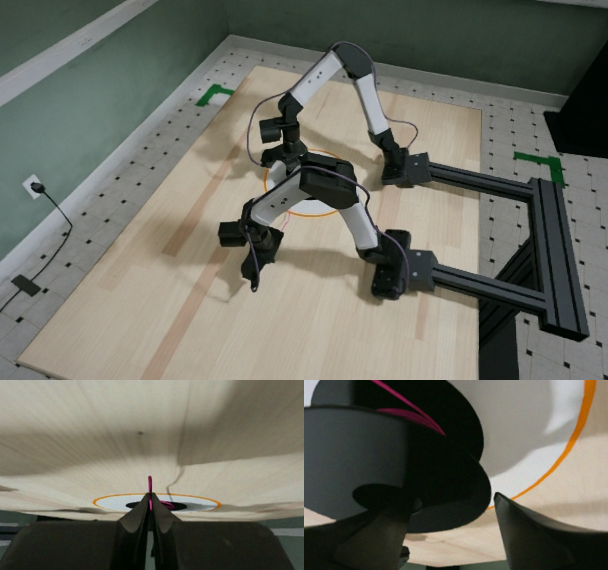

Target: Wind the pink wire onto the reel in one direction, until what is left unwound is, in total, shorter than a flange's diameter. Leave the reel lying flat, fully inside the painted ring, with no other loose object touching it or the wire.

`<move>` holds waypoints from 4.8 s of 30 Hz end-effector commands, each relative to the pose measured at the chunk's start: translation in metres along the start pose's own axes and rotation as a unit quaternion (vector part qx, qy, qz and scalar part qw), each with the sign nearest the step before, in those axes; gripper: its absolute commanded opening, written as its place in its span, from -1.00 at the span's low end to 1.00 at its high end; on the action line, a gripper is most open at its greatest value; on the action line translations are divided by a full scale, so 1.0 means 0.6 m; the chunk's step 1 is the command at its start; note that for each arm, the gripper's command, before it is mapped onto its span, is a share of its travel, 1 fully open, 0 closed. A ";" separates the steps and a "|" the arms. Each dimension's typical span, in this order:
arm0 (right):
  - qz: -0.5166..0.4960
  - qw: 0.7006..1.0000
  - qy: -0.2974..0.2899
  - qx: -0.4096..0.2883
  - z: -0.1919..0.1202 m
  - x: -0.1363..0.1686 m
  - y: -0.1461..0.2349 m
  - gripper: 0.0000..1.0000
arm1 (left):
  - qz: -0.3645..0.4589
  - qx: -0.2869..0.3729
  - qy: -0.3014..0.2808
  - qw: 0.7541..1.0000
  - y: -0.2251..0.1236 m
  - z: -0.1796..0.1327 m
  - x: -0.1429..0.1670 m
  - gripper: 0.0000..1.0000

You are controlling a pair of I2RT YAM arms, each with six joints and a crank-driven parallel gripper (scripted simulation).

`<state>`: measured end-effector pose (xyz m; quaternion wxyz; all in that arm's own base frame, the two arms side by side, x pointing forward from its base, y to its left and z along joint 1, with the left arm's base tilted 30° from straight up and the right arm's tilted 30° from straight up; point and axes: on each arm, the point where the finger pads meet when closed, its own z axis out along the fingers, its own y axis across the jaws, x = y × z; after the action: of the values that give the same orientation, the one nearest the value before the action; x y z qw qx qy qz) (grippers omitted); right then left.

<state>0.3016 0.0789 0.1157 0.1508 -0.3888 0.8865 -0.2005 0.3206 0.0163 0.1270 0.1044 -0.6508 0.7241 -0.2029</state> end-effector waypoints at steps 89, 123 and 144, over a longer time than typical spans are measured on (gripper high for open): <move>0.808 0.589 -0.015 -0.020 -0.092 0.077 0.108 0.71 | 0.029 0.020 0.097 0.995 -0.016 0.013 0.090 -1.00; 0.101 0.995 -0.021 0.005 -0.073 -0.009 0.007 0.71 | 0.027 0.020 0.097 0.995 -0.012 0.015 0.092 -1.00; 0.011 1.000 -0.025 0.000 -0.001 -0.010 0.004 0.71 | 0.027 0.020 0.097 0.995 -0.014 0.016 0.088 -1.00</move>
<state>0.2918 0.0788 0.1197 0.1547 -0.3761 0.8915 -0.1994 0.3216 -0.0353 0.1159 0.0342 -0.6159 0.7424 -0.2614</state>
